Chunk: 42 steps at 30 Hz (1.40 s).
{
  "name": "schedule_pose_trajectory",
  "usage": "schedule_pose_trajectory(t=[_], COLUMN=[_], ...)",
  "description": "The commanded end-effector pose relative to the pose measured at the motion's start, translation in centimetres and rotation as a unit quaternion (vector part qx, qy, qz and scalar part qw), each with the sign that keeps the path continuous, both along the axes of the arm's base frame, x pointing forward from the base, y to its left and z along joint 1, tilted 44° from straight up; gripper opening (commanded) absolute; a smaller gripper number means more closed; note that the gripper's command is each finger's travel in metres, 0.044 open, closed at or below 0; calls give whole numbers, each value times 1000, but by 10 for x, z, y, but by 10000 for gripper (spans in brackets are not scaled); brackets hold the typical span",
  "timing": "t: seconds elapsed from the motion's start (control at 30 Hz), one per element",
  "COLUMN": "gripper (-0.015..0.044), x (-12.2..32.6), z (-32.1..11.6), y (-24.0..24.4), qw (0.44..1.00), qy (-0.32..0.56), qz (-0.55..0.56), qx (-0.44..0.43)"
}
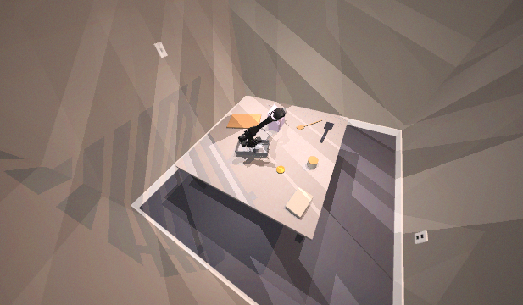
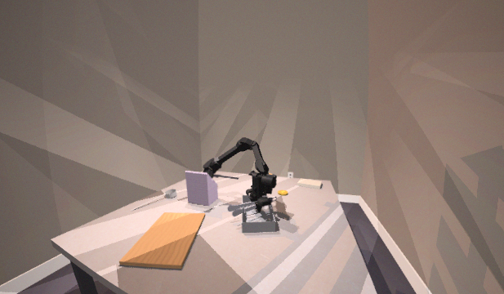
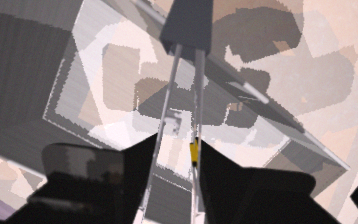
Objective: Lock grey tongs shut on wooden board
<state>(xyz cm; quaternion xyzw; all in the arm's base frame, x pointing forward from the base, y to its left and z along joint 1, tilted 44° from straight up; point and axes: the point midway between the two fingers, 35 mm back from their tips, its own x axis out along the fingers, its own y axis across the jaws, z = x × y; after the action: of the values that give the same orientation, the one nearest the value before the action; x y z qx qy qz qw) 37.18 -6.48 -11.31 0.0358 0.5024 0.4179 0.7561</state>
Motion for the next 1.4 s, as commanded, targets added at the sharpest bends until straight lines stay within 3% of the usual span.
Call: schedule_pose_trajectory(t=[0.0,0.63,0.83,1.07,1.37], gripper=[141,14,-143,-150,-150], x=[0,0,0,0,-18], z=[0,0,0,10,93], y=[0,0,0,-12,-88], qw=[1000,1000,1000,1000,1000], qy=[0,0,0,1,4], qz=[0,0,0,0,1], qx=[0,0,0,-2,1])
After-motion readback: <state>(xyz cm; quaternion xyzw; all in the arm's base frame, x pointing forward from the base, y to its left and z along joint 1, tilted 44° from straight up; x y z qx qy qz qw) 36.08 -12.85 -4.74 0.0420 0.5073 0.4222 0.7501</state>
